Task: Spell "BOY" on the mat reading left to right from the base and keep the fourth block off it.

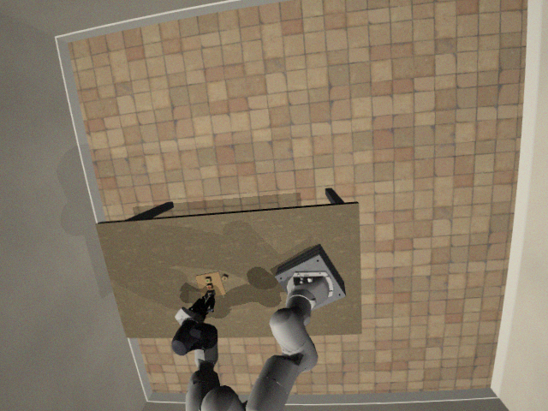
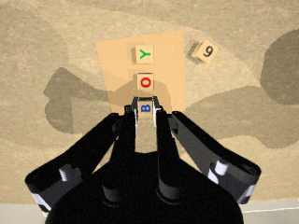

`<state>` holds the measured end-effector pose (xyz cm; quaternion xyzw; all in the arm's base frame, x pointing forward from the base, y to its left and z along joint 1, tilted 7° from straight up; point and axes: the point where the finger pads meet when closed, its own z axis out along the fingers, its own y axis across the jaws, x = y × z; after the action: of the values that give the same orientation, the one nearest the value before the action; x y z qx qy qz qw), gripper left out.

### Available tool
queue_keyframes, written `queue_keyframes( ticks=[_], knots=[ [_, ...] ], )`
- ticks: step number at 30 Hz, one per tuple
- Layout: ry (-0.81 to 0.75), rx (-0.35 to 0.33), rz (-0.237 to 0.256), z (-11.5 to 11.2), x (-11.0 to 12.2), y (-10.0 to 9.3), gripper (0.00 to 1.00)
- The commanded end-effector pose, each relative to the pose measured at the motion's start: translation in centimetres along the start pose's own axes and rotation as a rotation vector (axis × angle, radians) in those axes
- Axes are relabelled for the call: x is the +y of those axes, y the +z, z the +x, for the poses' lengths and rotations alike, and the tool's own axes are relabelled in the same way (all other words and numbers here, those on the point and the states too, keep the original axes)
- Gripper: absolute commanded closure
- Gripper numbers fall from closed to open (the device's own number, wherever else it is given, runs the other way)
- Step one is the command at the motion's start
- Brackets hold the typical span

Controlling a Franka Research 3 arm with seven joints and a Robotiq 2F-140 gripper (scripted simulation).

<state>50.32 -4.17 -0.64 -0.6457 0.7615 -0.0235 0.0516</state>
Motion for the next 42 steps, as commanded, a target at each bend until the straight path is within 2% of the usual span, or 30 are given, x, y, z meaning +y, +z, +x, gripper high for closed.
queue_keyframes(
  ticks=[1, 42],
  knots=[
    [0.001, 0.0, 0.002, 0.09, -0.04, -0.05, 0.87],
    [0.001, 0.0, 0.002, 0.09, -0.04, 0.31, 0.87]
  ],
)
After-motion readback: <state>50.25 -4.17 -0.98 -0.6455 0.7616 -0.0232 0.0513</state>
